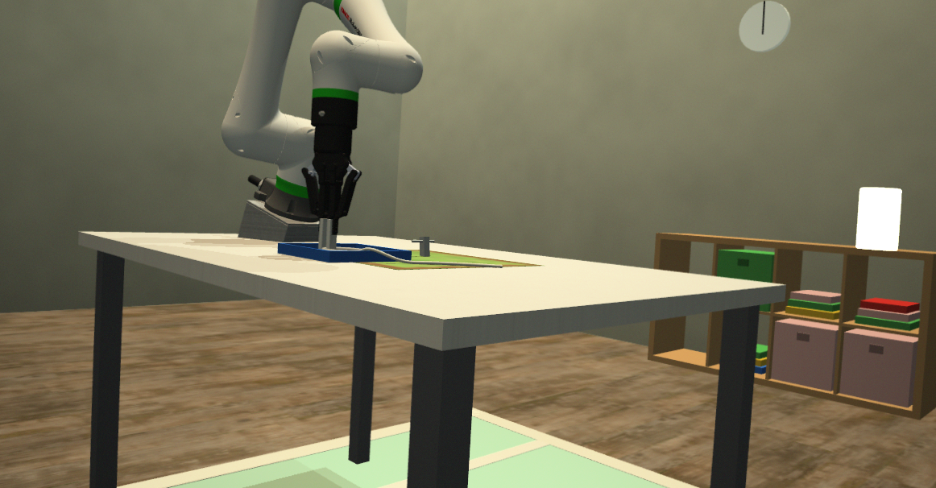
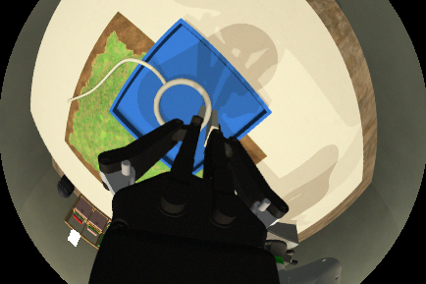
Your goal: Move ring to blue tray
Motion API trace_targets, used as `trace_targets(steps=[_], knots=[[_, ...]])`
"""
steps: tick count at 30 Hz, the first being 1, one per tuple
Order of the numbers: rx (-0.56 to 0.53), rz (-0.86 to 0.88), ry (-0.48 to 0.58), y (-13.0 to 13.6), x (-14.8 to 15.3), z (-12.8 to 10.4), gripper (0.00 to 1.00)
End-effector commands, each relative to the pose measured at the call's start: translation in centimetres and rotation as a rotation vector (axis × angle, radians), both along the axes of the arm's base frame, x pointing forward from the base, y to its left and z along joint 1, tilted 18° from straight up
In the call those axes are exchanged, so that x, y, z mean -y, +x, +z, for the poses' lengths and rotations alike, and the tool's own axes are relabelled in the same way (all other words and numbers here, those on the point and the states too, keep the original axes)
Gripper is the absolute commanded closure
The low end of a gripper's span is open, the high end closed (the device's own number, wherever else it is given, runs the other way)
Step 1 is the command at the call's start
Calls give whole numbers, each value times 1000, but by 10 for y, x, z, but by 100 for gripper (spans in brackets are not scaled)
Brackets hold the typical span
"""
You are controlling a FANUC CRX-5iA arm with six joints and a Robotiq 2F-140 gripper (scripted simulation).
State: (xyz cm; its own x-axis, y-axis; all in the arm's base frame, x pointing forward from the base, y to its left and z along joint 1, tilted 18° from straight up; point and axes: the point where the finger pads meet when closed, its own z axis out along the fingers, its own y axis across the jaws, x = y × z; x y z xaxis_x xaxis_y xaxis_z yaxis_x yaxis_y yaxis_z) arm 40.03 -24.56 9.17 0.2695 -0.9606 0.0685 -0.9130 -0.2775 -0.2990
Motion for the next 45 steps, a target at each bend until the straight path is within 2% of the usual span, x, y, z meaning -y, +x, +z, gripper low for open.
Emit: trace_targets(steps=[1, 11, 12, 45], knots=[[1, 0, -1, 0, 0, 1, 90], [1, 0, -1, 0, 0, 1, 90], [1, 0, -1, 0, 0, 1, 76], [1, 0, -1, 0, 0, 1, 76]])
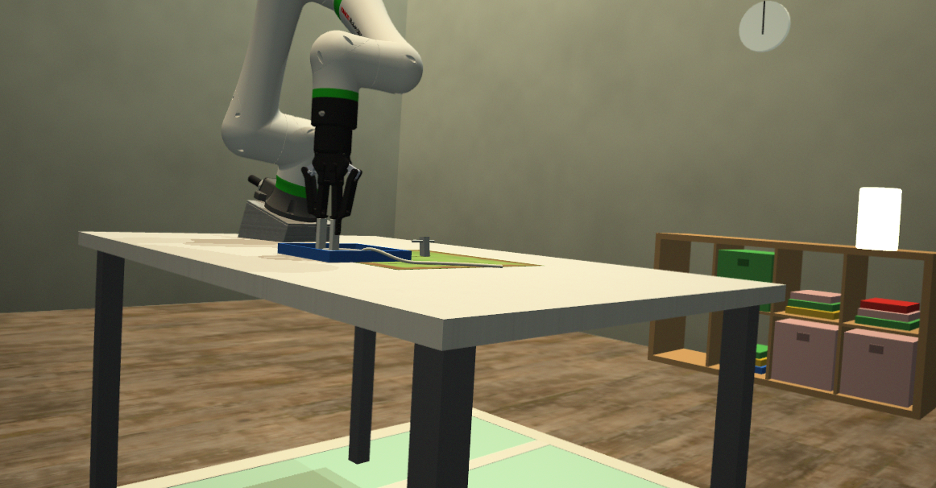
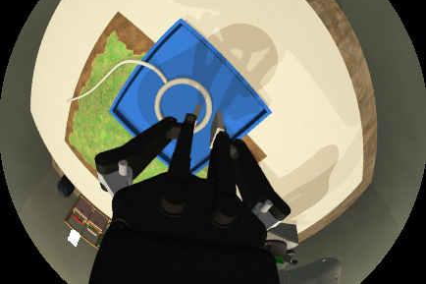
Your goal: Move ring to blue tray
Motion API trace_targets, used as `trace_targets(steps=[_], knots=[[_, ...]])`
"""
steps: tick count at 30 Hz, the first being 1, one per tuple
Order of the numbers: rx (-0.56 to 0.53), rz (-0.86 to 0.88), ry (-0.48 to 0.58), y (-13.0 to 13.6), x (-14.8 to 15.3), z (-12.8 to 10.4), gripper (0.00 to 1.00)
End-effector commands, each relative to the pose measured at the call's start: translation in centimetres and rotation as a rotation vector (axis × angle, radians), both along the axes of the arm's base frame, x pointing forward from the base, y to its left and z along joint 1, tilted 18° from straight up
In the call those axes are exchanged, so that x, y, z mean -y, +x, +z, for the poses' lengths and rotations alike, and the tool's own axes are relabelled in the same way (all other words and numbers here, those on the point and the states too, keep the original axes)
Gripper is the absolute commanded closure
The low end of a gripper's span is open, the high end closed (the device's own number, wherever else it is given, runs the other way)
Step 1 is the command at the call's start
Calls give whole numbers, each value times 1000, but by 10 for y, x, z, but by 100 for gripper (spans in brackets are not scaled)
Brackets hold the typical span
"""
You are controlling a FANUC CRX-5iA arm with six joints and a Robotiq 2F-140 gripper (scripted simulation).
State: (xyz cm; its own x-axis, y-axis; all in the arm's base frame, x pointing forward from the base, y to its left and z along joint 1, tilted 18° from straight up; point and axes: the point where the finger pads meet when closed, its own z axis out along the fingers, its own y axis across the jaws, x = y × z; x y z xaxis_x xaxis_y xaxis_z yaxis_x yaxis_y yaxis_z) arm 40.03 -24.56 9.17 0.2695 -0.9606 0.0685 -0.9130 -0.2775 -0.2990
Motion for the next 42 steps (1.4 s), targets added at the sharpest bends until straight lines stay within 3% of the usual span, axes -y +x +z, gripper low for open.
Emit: trace_targets(steps=[1, 9, 20, 28, 42], knots=[[1, 0, -1, 0, 0, 1, 76], [1, 0, -1, -2, 1, 9, 76], [1, 0, -1, -21, 2, 65, 76], [1, 0, -1, -29, 2, 90, 76], [1, 0, -1, -30, 2, 96, 76]])
